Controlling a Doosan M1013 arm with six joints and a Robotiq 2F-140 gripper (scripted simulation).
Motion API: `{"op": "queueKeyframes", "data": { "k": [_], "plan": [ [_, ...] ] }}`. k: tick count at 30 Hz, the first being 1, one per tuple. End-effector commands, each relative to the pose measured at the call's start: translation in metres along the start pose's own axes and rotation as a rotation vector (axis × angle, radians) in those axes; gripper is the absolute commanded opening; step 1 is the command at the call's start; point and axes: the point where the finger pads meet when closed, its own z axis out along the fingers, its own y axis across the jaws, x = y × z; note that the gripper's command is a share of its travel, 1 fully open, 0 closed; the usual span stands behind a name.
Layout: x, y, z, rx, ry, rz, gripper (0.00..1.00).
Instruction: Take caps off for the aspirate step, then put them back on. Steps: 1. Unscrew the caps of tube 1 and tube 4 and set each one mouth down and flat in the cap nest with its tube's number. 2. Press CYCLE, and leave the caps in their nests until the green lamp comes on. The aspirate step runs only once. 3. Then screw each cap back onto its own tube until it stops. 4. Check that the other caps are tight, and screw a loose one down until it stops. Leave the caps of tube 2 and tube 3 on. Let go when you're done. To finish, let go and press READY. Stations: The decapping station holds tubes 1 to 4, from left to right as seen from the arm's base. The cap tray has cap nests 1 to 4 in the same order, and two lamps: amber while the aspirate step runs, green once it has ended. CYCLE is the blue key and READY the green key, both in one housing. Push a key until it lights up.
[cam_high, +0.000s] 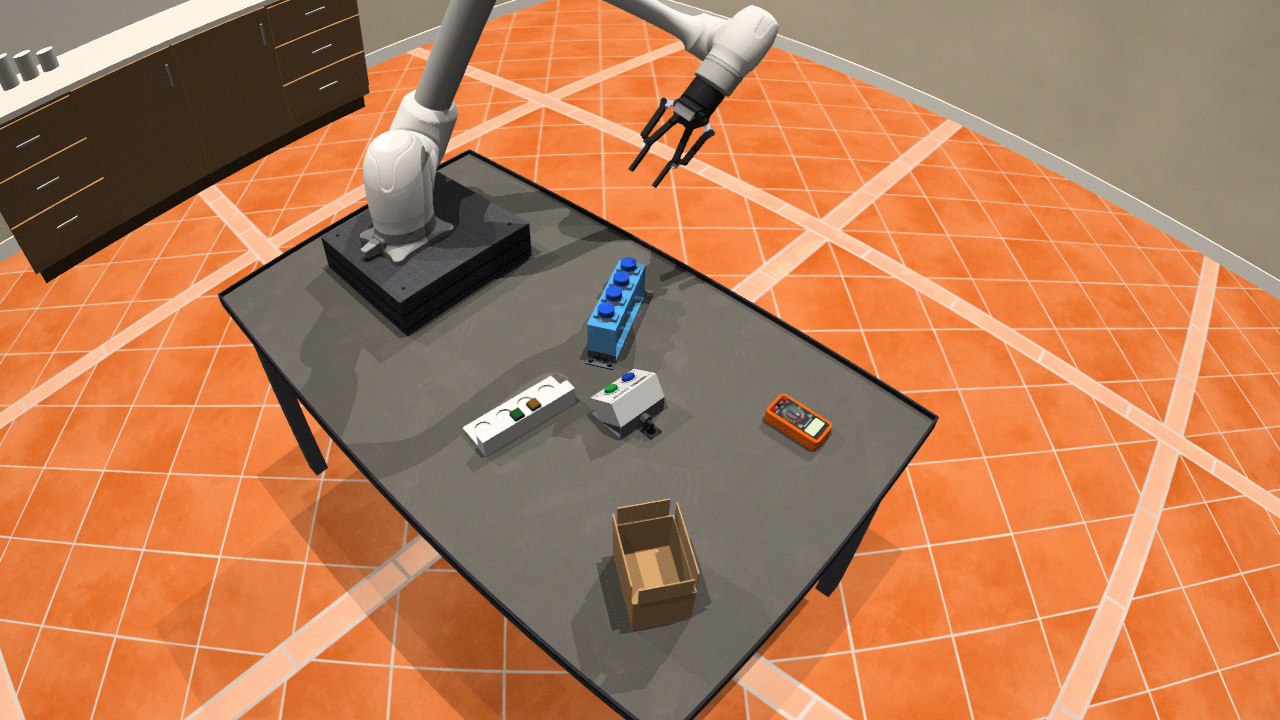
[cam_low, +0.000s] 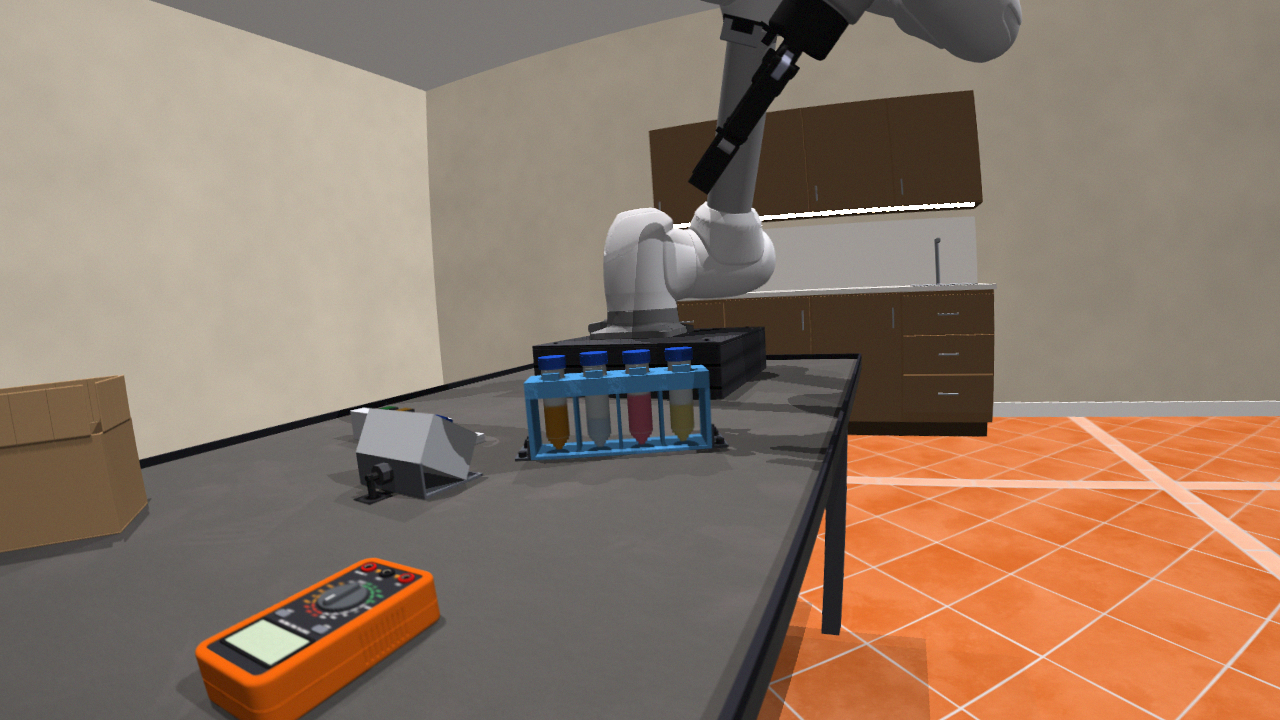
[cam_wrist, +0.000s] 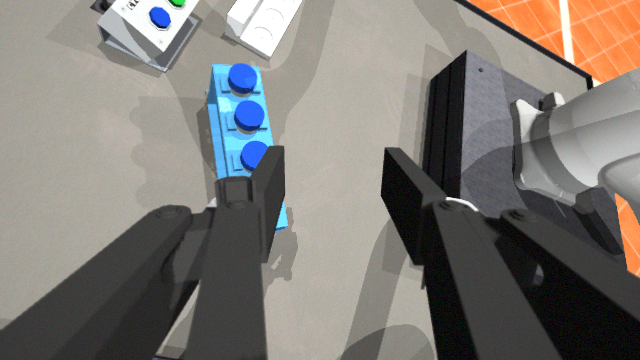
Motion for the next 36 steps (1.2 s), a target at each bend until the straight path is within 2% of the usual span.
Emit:
{"op": "queueKeyframes", "data": {
  "k": [1,18,19,21,23,33,36],
  "plan": [
    [0.000,0.000,-0.001,0.001,-0.001,0.001,0.41],
    [0.000,0.000,-0.001,0.001,-0.001,0.001,0.41],
    [0.004,-0.001,0.007,-0.004,-0.005,0.016,0.41],
    [0.007,-0.005,0.015,0.000,-0.018,-0.049,0.41],
    [0.007,-0.005,0.015,0.003,-0.032,-0.114,0.41],
    [0.022,-0.017,0.050,0.032,-0.108,-0.437,0.41],
    [0.023,-0.018,0.054,0.036,-0.115,-0.470,0.41]
  ]
}}
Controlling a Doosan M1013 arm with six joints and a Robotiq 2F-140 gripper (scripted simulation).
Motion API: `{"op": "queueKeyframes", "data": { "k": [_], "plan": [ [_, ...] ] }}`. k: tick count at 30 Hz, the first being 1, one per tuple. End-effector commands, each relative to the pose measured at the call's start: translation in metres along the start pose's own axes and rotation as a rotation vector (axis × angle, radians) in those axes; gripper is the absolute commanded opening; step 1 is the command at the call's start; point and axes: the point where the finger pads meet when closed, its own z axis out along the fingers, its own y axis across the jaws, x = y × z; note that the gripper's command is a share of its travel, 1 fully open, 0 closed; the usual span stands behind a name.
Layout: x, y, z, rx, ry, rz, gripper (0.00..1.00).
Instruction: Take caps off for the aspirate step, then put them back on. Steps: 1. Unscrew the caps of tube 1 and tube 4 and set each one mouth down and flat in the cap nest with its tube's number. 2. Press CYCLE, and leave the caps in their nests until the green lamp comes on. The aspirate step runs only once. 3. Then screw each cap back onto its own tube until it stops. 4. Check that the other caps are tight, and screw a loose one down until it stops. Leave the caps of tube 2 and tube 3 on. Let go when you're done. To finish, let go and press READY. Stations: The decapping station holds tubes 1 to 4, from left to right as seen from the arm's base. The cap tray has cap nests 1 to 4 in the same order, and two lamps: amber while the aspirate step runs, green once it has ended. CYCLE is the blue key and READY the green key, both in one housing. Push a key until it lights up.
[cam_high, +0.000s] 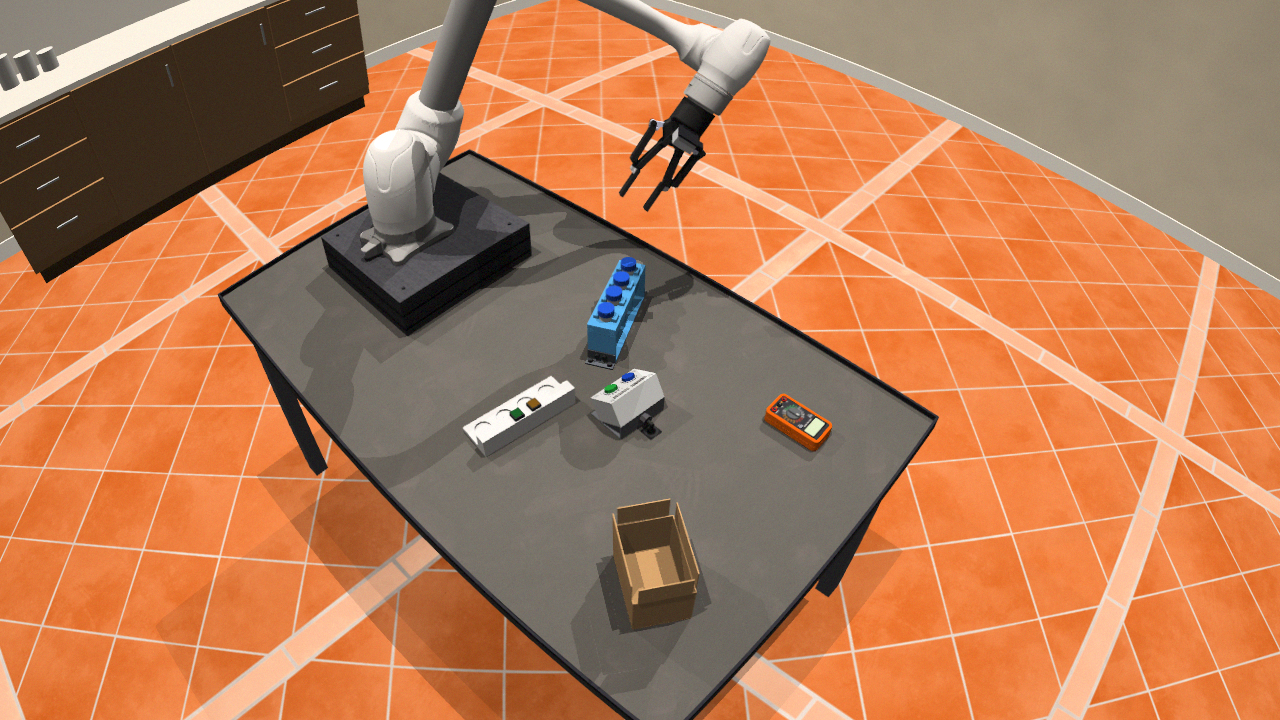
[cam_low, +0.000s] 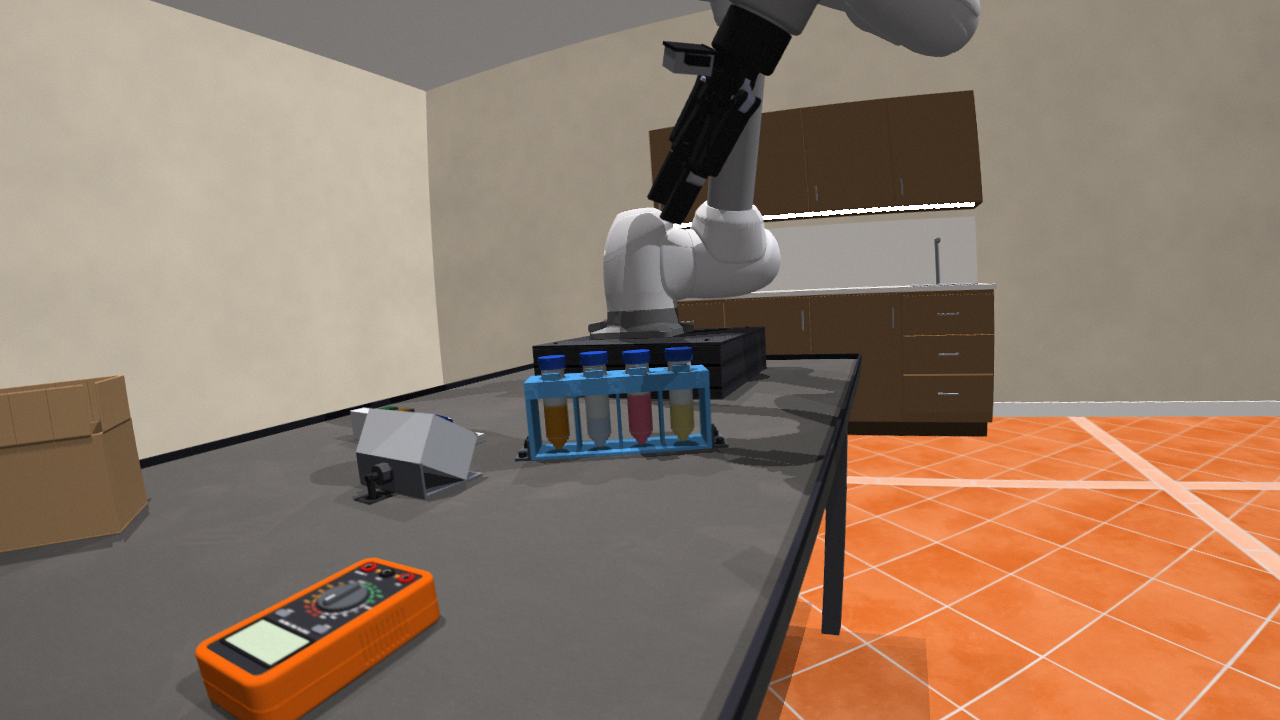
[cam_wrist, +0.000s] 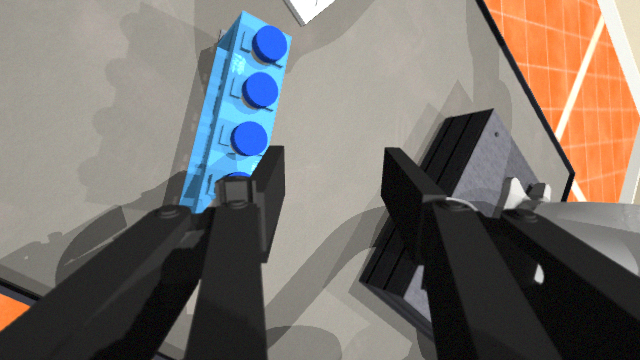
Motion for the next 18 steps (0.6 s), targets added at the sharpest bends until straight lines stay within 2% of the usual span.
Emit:
{"op": "queueKeyframes", "data": {
  "k": [1,14,16,18],
  "plan": [
    [0.006,0.000,0.008,0.011,-0.017,-0.071,0.41],
    [0.026,-0.001,0.044,0.093,-0.087,-0.491,0.41],
    [0.026,-0.001,0.044,0.093,-0.087,-0.491,0.41],
    [0.031,-0.001,0.053,0.110,-0.093,-0.555,0.41]
  ]
}}
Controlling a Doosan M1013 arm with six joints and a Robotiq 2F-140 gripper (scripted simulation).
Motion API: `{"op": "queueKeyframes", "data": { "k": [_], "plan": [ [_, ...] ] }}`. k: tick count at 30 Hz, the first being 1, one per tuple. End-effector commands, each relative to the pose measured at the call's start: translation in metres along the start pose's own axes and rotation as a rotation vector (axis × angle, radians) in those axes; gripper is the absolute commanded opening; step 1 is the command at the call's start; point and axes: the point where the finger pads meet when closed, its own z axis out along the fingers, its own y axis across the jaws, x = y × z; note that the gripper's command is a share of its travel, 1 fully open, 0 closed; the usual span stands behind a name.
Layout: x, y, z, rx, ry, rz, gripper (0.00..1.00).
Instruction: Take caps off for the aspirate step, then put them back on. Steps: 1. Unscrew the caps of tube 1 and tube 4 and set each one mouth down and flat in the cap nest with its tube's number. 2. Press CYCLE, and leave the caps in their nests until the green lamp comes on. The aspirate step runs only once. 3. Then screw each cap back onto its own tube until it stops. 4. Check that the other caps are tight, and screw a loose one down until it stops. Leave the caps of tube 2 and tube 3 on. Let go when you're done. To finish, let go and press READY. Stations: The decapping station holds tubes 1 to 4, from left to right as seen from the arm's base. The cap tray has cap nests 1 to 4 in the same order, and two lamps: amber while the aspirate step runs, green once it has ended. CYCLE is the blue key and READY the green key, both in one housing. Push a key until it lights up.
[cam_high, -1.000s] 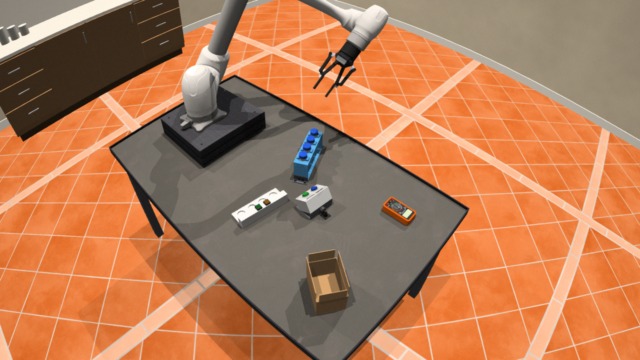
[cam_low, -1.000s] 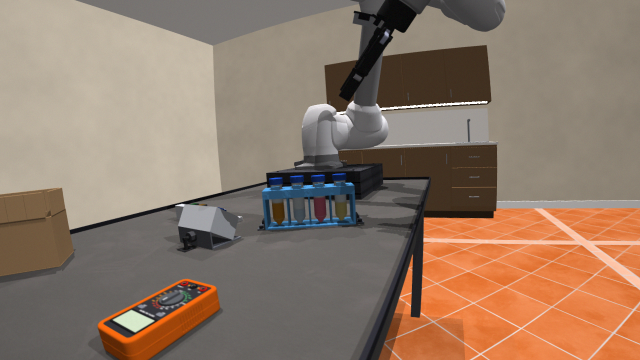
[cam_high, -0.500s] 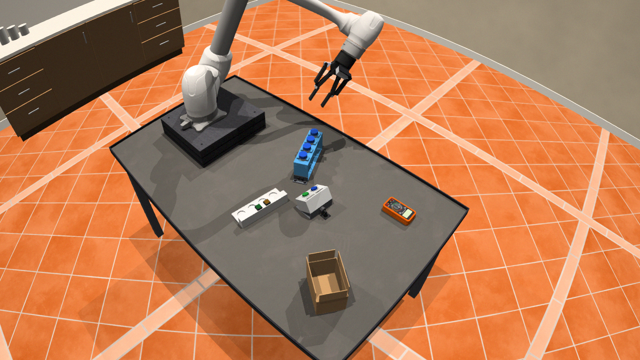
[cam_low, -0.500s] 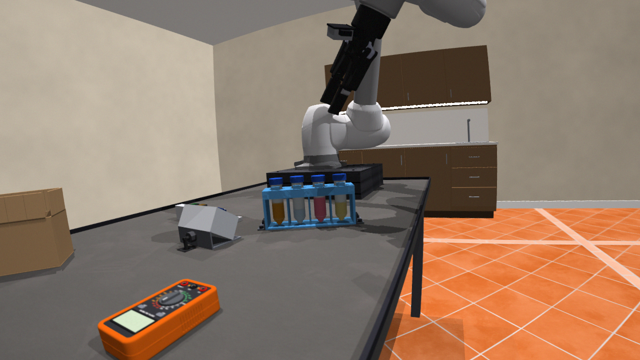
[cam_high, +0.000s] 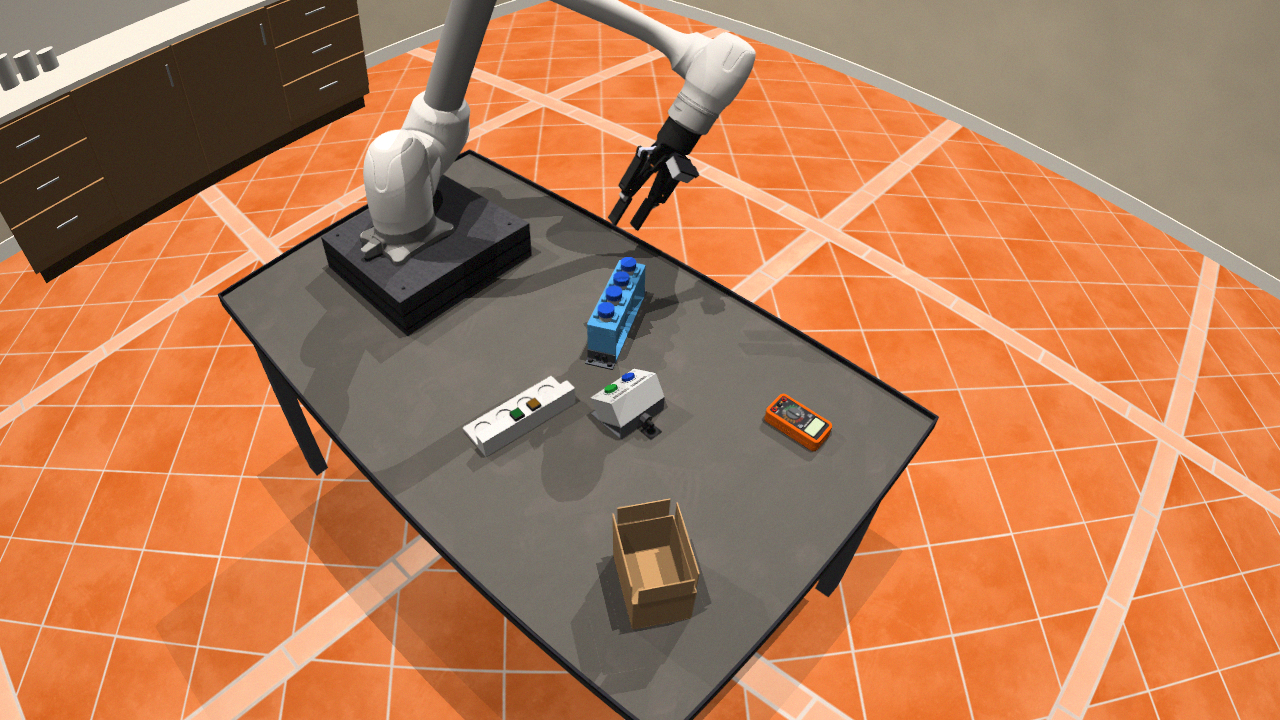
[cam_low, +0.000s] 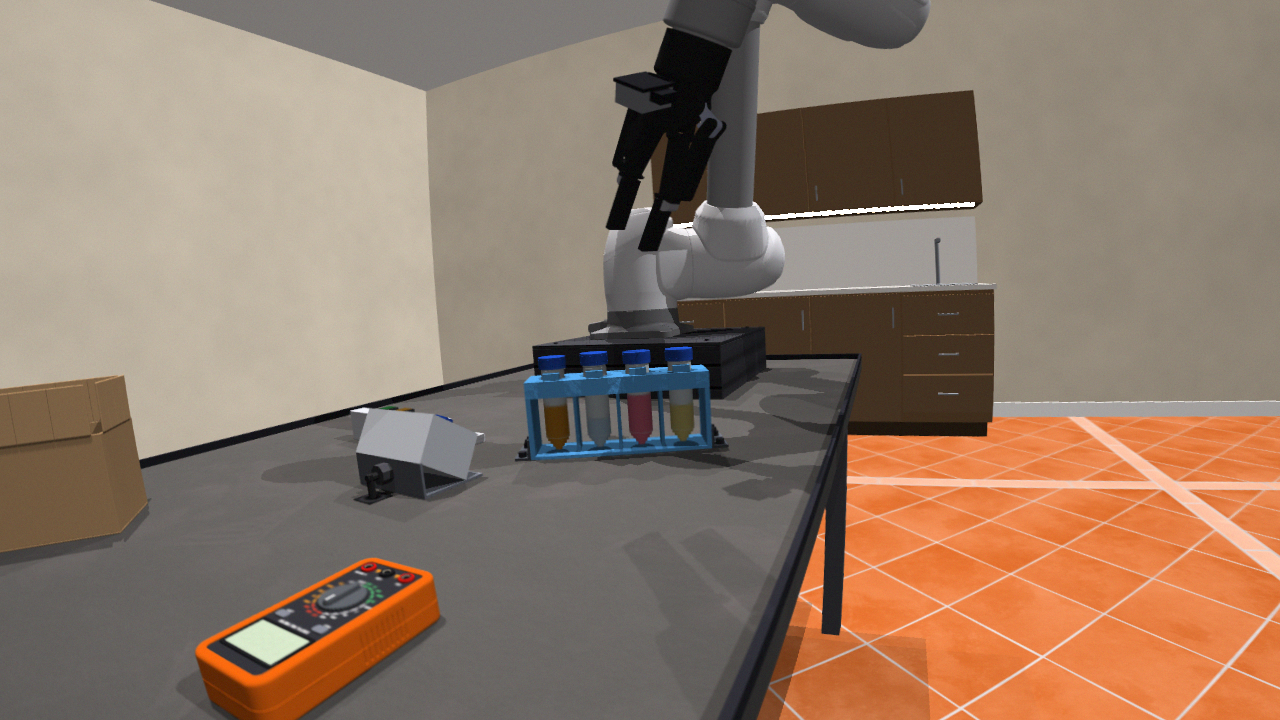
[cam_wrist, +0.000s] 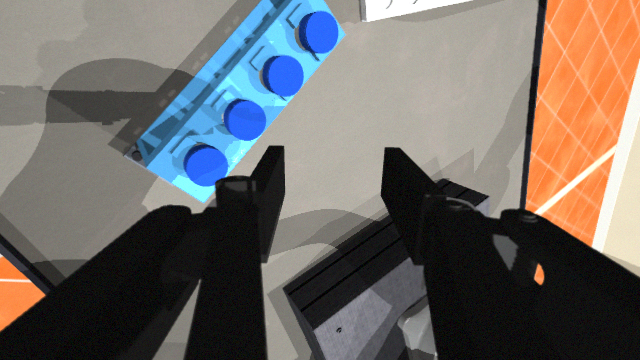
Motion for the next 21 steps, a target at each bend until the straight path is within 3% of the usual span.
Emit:
{"op": "queueKeyframes", "data": {
  "k": [1,10,21],
  "plan": [
    [0.006,0.005,0.010,0.023,-0.009,-0.086,0.41],
    [0.016,0.013,0.029,0.097,-0.018,-0.376,0.41],
    [0.031,0.026,0.056,0.175,0.003,-0.665,0.41]
  ]
}}
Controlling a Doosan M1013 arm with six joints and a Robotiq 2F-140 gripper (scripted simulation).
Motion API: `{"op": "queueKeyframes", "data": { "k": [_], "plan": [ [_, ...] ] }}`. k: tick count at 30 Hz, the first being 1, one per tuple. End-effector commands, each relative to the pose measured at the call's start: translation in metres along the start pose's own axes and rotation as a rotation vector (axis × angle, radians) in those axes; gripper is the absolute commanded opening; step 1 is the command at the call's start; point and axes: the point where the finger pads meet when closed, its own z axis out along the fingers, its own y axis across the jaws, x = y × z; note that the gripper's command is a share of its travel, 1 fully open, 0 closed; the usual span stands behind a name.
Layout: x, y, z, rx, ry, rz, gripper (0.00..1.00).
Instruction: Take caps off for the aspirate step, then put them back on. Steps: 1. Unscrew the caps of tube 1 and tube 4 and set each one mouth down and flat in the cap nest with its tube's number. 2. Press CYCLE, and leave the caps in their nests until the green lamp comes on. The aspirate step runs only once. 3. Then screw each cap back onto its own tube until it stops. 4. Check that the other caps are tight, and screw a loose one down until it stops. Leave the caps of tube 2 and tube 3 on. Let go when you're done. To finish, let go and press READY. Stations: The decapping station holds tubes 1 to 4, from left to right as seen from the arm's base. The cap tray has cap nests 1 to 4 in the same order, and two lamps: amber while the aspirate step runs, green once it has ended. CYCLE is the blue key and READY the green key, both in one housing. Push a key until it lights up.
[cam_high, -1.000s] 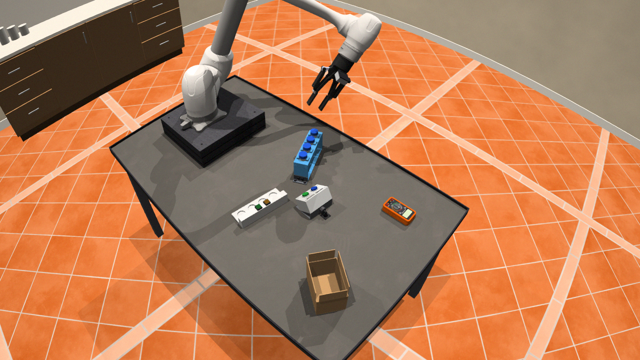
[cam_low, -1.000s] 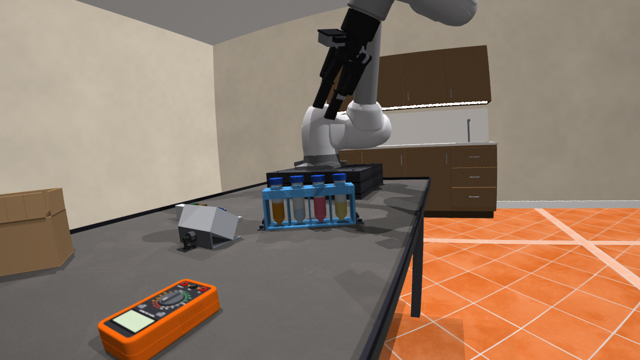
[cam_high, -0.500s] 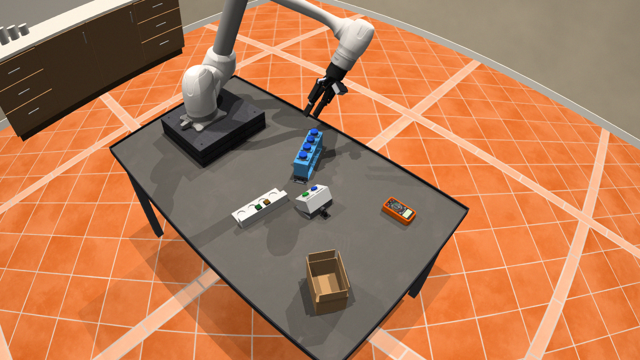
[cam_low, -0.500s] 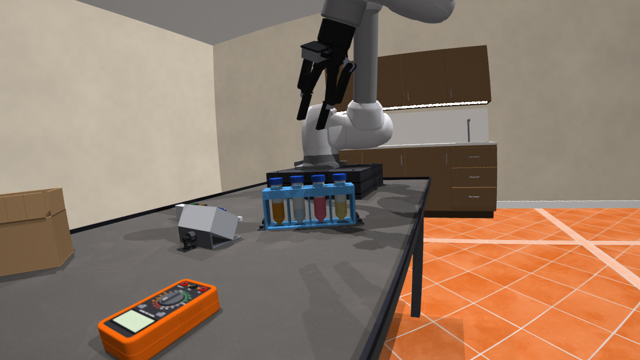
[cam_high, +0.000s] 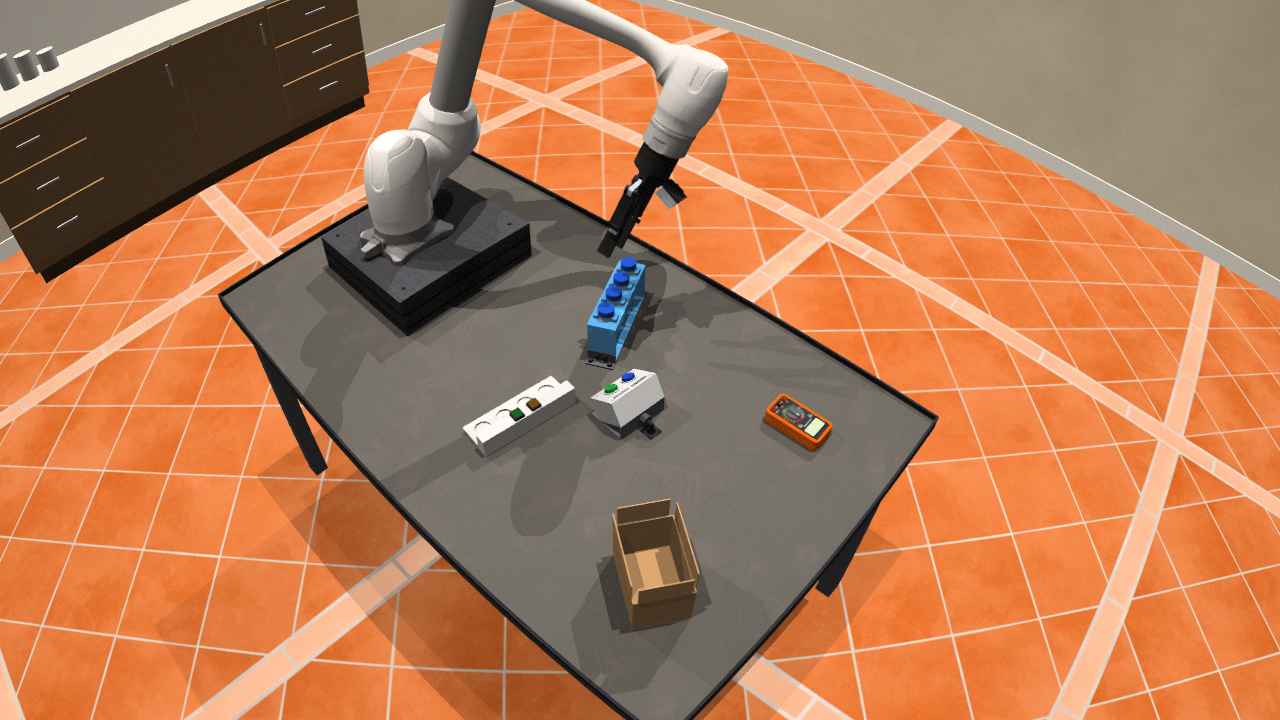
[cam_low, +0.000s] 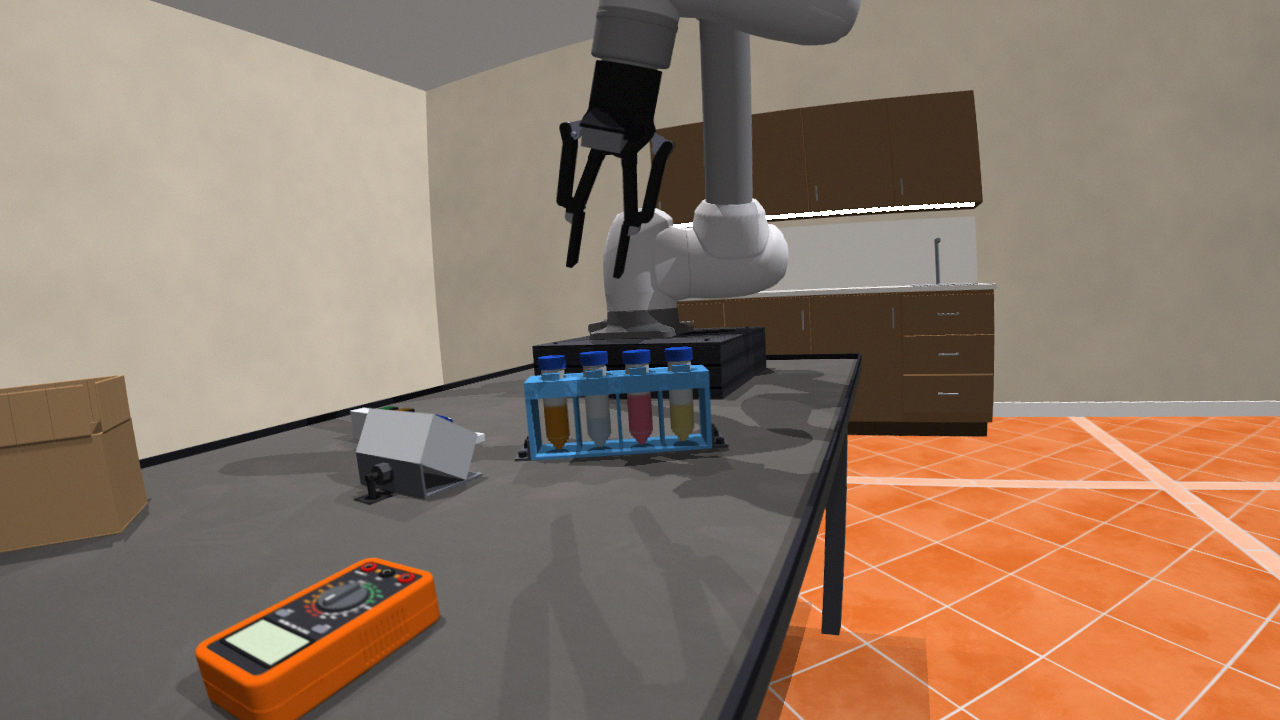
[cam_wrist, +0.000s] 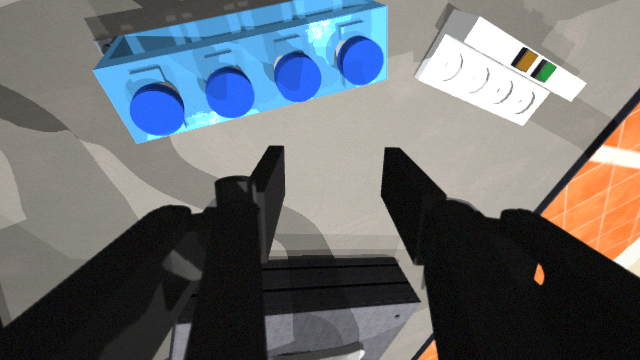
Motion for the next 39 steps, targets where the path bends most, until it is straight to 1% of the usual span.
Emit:
{"op": "queueKeyframes", "data": {
  "k": [1,2,9,11,17,21,26,28,30,35,39],
  "plan": [
    [0.001,0.007,0.007,0.028,0.012,-0.105,0.41],
    [0.001,0.007,0.007,0.035,0.016,-0.138,0.41],
    [0.003,0.024,0.025,0.078,0.055,-0.364,0.41],
    [0.003,0.024,0.025,0.078,0.055,-0.364,0.41],
    [0.004,0.038,0.039,0.105,0.099,-0.557,0.41],
    [0.004,0.044,0.045,0.118,0.133,-0.685,0.41],
    [0.004,0.057,0.057,0.125,0.181,-0.844,0.41],
    [0.004,0.057,0.057,0.125,0.181,-0.844,0.41],
    [0.004,0.063,0.063,0.125,0.202,-0.908,0.41],
    [0.004,0.072,0.071,0.118,0.255,-1.066,0.41],
    [0.003,0.082,0.079,0.104,0.298,-1.192,0.41]
  ]
}}
